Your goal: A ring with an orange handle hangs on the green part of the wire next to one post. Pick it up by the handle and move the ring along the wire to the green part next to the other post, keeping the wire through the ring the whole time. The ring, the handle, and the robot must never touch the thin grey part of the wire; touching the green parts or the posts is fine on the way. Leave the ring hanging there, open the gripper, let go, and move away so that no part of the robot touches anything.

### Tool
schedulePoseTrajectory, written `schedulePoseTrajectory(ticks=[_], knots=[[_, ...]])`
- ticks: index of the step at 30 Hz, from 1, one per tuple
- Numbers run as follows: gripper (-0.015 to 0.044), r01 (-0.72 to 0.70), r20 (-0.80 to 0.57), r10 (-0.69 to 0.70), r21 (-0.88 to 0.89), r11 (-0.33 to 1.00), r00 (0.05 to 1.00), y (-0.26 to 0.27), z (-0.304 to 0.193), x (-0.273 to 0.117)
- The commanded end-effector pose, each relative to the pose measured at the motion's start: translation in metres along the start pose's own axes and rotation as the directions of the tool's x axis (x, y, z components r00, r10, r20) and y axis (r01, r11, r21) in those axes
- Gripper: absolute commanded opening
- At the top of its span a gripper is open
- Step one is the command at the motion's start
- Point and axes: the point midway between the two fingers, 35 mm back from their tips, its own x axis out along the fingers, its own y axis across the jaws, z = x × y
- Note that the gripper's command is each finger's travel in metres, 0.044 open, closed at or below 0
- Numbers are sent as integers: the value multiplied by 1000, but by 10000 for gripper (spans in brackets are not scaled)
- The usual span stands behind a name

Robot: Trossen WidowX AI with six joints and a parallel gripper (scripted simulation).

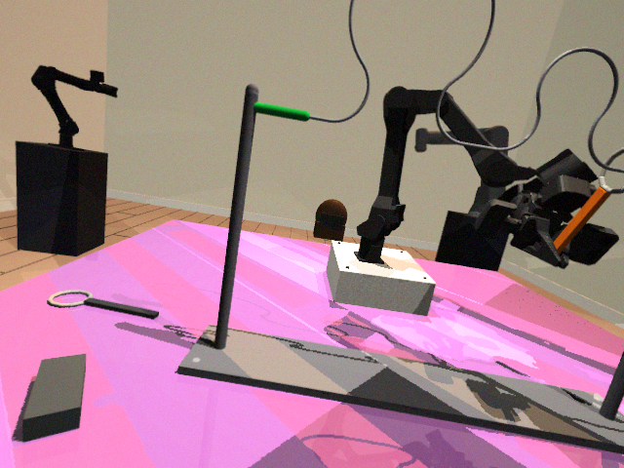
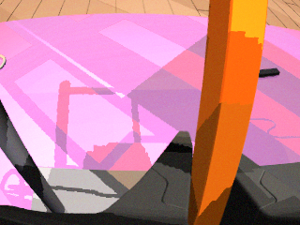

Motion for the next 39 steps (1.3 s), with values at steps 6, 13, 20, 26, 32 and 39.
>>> schedulePoseTrajectory(ticks=[6, 13, 20, 26, 32, 39], knots=[[-150, -12, -5, 12, 24, 1000, 1000, 13, 0, -1], [-150, -14, -4, 14, 29, 999, 1000, 20, 0, -2], [-150, -14, -4, 14, 31, 999, 1000, 27, 0, -4], [-150, -14, -3, 14, 31, 999, 1000, 33, 1, -4], [-150, -13, -2, 13, 32, 999, 1000, 39, 1, -5], [-150, -13, -2, 13, 32, 999, 1000, 46, 1, -6]])
